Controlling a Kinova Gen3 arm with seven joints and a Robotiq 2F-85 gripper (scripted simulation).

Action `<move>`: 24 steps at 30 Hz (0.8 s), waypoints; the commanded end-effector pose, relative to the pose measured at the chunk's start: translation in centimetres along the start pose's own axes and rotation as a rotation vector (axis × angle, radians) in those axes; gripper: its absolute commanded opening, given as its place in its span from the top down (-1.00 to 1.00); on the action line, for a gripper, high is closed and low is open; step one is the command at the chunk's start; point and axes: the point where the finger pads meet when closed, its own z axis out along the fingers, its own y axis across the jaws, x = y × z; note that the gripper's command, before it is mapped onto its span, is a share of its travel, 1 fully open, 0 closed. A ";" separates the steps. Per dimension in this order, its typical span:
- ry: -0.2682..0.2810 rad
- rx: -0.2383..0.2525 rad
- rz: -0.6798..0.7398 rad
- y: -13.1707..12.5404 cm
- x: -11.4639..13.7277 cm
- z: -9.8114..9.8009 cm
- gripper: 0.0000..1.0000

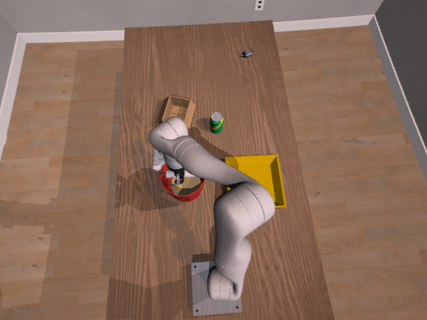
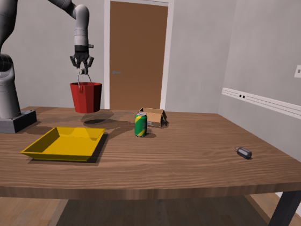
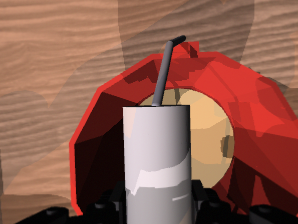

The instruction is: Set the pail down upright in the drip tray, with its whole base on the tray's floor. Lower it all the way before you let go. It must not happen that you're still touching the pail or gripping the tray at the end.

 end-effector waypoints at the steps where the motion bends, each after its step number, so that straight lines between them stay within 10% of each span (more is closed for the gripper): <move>1: 0.001 -0.004 0.001 0.1 0.0 -0.3 0.80; 24: 0.001 -0.004 0.001 0.1 0.0 -0.5 0.80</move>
